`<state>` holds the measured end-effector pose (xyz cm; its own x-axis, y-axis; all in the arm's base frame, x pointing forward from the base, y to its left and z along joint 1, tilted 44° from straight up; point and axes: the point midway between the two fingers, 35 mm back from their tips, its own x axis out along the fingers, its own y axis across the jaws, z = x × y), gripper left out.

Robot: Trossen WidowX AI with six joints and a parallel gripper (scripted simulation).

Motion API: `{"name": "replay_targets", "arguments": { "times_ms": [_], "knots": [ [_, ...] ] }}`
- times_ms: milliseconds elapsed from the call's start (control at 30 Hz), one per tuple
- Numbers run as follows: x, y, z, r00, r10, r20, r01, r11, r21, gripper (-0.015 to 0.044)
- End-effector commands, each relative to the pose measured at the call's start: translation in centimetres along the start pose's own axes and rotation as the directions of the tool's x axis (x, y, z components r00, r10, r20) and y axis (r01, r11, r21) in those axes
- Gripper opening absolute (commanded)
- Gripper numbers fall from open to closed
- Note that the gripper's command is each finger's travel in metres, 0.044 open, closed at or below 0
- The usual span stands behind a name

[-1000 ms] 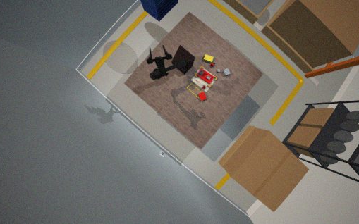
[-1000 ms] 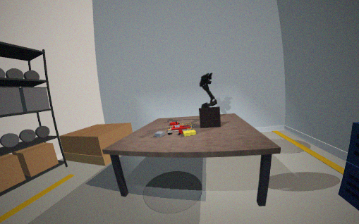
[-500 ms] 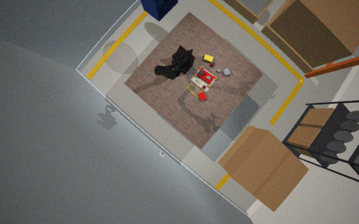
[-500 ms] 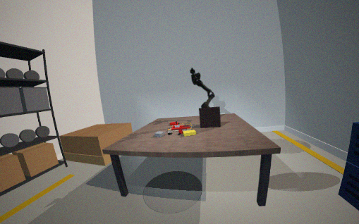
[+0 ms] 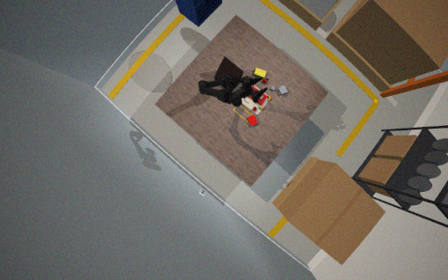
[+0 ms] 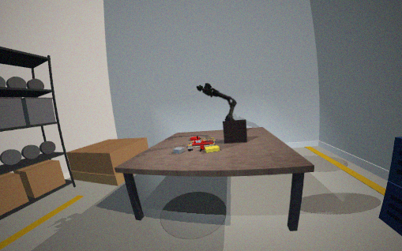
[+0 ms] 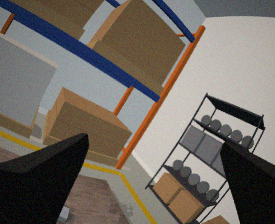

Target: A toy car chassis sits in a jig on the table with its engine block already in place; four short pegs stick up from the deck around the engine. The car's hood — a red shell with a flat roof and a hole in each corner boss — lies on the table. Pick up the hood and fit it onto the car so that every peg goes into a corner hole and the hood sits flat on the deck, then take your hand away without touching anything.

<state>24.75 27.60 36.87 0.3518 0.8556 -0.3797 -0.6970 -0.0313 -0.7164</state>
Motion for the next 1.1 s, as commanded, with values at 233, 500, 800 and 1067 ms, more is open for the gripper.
{"name": "replay_targets", "arguments": {
  "times_ms": [233,500,800,1067],
  "knots": [
    [2.4,-1.1,-15.3,0.858,0.060,-0.510,0.250,0.819,0.517,0.0440],
    [0.5,0.7,-27.1,0.570,0.207,-0.795,0.600,0.557,0.575,0.0440],
    [-5.2,4.6,-38.4,0.099,0.393,-0.914,0.930,0.290,0.226,0.0440],
    [-10.9,7.8,-44.5,-0.284,0.462,-0.840,0.958,0.170,-0.231,0.0440]
  ]
}}
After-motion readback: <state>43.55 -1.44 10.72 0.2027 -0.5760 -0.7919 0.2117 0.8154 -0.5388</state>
